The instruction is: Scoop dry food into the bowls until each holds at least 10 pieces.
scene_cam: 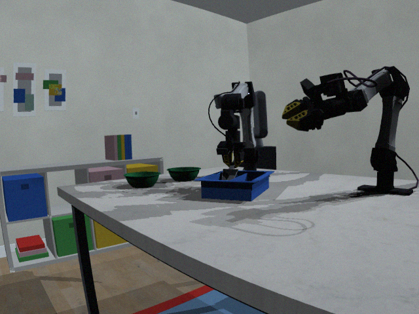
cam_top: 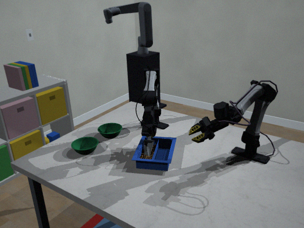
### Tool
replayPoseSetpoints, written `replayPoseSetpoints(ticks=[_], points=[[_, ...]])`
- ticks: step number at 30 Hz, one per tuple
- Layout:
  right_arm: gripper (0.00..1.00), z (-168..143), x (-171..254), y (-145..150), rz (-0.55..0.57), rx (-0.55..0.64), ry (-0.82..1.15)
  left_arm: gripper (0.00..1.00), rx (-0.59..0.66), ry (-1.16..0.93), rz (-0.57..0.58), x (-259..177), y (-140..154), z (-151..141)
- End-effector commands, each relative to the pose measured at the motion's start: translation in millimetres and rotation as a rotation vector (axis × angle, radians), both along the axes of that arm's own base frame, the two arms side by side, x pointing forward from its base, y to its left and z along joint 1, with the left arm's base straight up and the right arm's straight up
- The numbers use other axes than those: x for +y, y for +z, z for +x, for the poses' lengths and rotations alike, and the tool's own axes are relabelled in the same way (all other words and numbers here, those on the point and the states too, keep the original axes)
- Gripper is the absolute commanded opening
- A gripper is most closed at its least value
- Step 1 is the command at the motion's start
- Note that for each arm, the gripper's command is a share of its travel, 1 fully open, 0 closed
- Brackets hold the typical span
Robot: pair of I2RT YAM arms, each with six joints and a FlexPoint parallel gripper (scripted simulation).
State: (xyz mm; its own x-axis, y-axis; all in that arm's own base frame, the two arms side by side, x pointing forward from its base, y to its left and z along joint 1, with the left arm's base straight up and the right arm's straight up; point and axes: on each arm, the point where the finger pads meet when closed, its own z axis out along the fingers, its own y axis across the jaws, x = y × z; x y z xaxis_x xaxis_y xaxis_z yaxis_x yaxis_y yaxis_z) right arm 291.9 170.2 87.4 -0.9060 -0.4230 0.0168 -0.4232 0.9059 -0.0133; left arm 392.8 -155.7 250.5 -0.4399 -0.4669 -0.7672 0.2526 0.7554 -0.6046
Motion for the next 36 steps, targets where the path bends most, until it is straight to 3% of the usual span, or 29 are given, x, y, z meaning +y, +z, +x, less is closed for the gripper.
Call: replayPoseSetpoints(ticks=[1, 16, 36], points=[[0.00, 13.5, 7.6, 12.5, 0.031, -0.063, -0.005, 0.28, 0.030, -0.030, -0.095, -13.9, -10.8, -1.4], [0.00, 13.5, 7.6, 12.5, 0.031, -0.063, -0.005, 0.28, 0.288, -0.162, -0.296, -73.5, -75.8, -37.6], [0.00, 13.5, 7.6, 12.5, 0.031, -0.063, -0.005, 0.28, 0.714, -0.281, -0.501, -132.9, -157.0, -119.2]])
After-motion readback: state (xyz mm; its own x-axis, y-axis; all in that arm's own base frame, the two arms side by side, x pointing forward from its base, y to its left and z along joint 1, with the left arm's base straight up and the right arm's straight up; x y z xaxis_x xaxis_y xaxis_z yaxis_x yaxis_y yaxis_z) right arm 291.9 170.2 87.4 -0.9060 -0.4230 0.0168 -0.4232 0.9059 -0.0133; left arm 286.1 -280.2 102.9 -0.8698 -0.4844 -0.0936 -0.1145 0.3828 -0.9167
